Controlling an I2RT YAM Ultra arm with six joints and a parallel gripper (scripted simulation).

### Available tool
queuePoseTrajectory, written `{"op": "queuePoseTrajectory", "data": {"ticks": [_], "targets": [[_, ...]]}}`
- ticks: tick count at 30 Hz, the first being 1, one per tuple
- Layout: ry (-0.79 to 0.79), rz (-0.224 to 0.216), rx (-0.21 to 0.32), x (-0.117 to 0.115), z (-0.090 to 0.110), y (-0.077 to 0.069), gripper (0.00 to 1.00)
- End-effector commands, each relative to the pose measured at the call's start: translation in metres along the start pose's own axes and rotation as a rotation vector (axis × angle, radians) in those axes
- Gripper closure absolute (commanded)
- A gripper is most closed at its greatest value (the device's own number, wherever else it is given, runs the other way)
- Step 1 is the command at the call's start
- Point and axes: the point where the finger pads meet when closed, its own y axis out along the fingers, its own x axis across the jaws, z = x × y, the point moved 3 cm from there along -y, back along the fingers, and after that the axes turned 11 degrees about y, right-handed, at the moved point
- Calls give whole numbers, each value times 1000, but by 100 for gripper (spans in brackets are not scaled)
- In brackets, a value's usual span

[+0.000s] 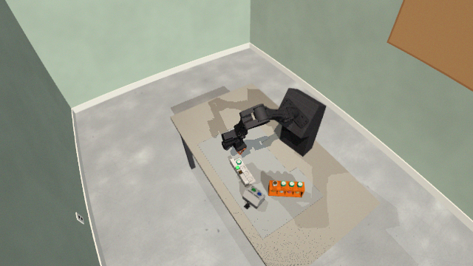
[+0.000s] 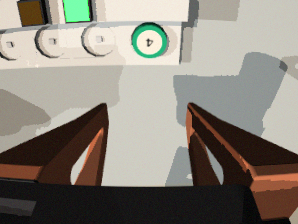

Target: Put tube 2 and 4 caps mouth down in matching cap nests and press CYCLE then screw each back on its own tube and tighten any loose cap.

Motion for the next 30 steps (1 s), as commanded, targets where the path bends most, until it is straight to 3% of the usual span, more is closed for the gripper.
{"op": "queuePoseTrajectory", "data": {"ticks": [1, 4, 19, 21, 25, 30], "targets": [[-1, -2, -11, -2, -2, 11, 53], [-1, -2, -11, -2, -2, 16, 53], [-1, -2, -11, -2, -3, 91, 53], [-1, -2, -11, -2, -3, 91, 53], [0, -2, -11, -2, -3, 110, 53], [0, -2, -11, -2, -3, 110, 53]]}}
